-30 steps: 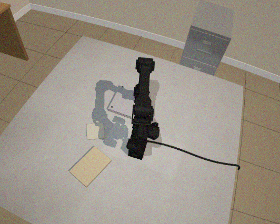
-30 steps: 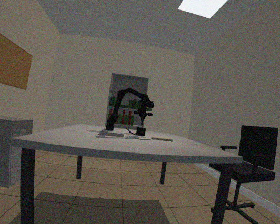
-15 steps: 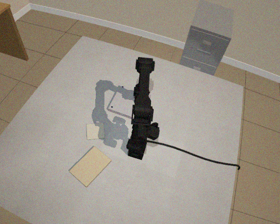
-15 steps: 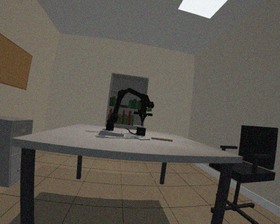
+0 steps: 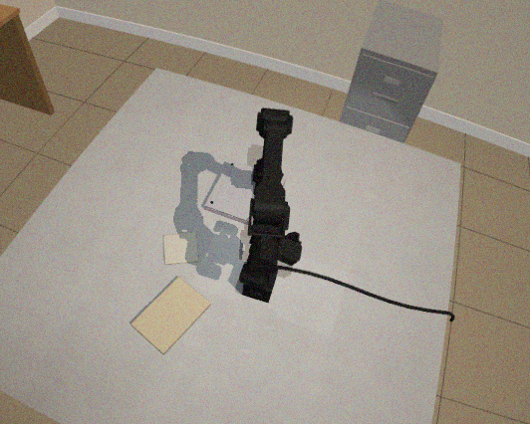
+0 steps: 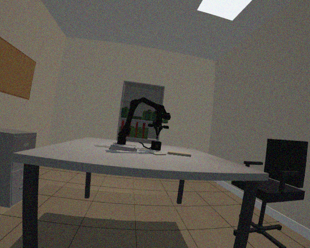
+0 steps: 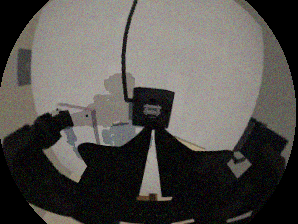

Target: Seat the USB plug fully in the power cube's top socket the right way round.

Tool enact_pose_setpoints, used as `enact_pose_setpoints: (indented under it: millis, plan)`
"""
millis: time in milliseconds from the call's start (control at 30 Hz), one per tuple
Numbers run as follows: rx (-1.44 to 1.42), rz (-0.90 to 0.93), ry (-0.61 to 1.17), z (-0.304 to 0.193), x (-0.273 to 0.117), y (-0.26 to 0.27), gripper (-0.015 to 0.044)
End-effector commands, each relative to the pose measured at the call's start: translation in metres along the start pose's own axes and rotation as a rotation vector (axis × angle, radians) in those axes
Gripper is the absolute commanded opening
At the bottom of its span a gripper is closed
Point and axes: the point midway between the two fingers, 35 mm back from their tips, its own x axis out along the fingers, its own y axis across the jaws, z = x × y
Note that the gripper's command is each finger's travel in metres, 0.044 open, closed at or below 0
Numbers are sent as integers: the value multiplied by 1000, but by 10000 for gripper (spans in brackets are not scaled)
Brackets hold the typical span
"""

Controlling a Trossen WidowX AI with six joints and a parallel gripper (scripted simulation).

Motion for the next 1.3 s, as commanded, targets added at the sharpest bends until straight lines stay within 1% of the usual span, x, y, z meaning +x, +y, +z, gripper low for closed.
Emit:
enact_pose_setpoints:
  millis: [0, 1267]
  plan:
    - [-5, -1, -10, 1, 0, 0, 0]
    - [-6, -1, -40, 3, 5, 0, 0]
